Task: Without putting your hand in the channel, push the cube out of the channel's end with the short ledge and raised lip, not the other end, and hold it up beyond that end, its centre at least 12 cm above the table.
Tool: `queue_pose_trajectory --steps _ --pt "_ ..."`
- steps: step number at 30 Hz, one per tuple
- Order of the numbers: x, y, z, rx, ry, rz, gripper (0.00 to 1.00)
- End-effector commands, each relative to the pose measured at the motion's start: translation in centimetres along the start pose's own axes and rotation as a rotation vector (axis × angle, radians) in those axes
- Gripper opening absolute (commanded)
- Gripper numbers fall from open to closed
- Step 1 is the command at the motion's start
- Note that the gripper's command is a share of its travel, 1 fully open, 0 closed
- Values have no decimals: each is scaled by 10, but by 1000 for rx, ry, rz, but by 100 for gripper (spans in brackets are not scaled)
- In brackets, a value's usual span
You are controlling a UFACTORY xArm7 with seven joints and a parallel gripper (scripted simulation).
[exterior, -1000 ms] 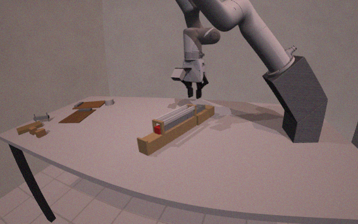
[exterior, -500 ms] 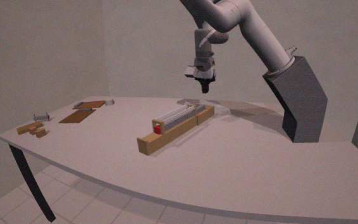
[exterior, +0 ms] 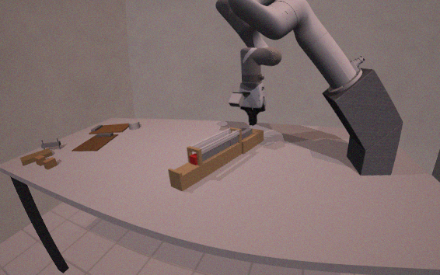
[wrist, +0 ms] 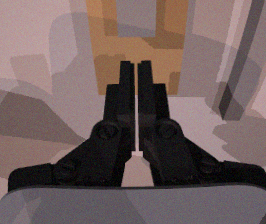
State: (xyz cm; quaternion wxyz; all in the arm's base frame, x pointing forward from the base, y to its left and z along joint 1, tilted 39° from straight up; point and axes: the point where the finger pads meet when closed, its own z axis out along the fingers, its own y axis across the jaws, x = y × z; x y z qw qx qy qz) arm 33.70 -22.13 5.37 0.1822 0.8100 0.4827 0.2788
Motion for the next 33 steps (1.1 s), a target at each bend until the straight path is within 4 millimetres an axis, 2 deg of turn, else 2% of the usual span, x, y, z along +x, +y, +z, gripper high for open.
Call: queue_pose_trajectory --steps 1,16,33 --pt "-1 2 3 -11 -5 0 0" --pt "-1 2 26 -11 -5 0 0" --pt "10 2 27 -11 -5 0 0"
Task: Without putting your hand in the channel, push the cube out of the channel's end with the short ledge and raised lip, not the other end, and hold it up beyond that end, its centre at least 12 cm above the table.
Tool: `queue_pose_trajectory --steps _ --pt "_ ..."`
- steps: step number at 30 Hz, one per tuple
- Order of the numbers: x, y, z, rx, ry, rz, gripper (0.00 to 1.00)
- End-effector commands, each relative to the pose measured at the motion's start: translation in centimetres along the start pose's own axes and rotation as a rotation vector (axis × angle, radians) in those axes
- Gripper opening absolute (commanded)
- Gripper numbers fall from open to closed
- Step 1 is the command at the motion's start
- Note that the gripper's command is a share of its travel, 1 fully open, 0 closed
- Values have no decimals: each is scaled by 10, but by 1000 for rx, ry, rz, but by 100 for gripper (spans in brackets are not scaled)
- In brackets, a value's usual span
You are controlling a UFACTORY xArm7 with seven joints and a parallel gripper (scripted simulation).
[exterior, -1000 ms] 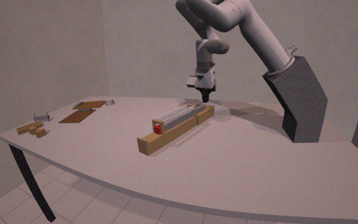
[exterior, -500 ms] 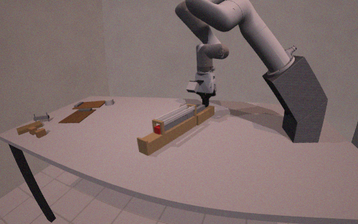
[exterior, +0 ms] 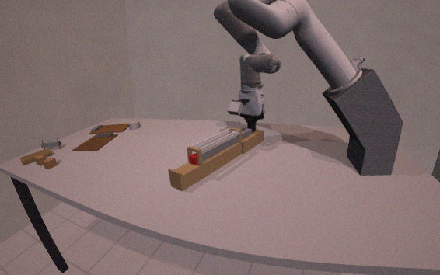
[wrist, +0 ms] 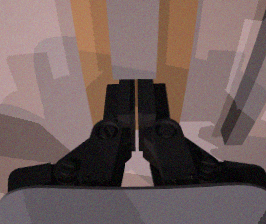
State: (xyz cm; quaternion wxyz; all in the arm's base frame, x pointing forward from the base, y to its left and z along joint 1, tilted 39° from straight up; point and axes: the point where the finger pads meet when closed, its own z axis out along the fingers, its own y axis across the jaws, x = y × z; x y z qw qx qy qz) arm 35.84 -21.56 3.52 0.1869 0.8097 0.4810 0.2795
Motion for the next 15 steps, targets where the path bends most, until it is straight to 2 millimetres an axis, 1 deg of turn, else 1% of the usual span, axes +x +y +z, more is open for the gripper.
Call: queue_pose_trajectory --steps 1,15 --pt "3 0 0 -2 -1 0 0" --pt "15 0 0 -2 -1 0 0"
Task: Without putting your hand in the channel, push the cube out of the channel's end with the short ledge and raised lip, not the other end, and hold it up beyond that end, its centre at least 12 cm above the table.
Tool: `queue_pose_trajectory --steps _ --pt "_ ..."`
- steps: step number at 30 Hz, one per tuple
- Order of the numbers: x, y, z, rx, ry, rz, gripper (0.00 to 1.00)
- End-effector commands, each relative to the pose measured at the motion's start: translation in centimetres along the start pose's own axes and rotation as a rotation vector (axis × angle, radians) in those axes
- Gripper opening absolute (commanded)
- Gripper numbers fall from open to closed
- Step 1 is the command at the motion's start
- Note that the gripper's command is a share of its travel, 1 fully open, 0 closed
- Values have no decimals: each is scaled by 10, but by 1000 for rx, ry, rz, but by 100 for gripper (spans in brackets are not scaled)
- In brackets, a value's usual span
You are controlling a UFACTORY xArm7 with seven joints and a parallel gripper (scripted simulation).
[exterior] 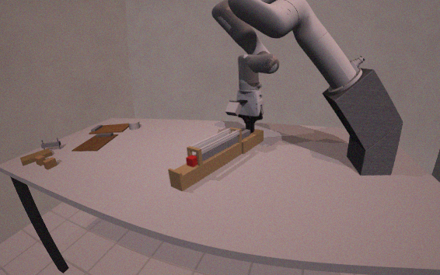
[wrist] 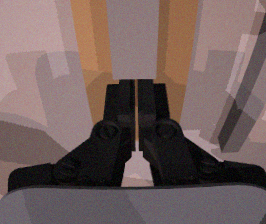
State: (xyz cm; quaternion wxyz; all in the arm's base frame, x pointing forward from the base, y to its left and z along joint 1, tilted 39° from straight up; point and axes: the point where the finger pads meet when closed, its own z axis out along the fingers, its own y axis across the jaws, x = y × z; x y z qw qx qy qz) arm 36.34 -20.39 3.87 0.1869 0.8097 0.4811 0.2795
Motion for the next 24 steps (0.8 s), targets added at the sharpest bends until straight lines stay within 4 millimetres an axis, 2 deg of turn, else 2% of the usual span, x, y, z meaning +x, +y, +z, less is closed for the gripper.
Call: queue_pose_trajectory --steps 1,24 --pt "3 0 0 -2 -1 0 0" --pt "24 1 0 -2 -1 0 0"
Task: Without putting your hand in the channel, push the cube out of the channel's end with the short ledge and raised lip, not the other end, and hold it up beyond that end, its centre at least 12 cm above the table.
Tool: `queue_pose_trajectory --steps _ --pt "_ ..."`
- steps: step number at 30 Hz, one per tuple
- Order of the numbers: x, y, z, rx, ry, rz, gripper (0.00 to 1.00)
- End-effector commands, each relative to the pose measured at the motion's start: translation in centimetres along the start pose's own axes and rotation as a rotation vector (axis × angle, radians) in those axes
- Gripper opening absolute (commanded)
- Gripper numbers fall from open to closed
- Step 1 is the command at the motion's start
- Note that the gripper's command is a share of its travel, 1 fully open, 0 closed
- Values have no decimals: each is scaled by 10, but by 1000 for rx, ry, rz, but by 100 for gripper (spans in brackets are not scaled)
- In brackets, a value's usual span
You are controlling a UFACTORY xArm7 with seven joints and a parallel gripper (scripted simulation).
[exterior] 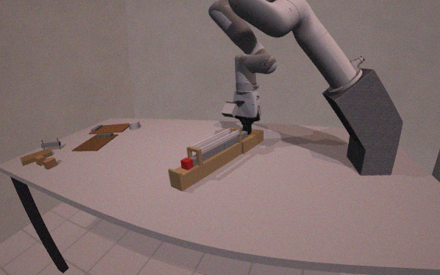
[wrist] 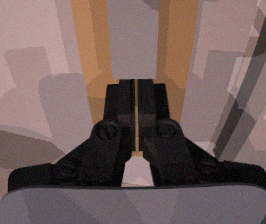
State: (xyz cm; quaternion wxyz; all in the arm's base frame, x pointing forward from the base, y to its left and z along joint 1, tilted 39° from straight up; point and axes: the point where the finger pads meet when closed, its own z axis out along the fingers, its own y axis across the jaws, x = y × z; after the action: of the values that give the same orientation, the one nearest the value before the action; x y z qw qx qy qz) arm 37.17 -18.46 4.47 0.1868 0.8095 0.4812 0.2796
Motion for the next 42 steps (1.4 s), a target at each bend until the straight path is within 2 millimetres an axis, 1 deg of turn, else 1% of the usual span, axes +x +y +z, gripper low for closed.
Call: queue_pose_trajectory --steps 1,15,18,21,23,27,30,34,42 --pt "3 1 0 -2 -1 0 0" --pt "12 1 -3 -2 -1 0 0" --pt "12 1 -14 -2 -1 0 0" --pt "12 0 -32 -2 -1 0 0" --pt "12 0 -32 -2 -1 0 0" --pt "12 0 -54 -2 -1 0 0" --pt "12 0 -65 -2 -1 0 0" --pt "12 0 -71 -2 -1 0 0" --pt "12 0 -72 -2 -1 0 0"
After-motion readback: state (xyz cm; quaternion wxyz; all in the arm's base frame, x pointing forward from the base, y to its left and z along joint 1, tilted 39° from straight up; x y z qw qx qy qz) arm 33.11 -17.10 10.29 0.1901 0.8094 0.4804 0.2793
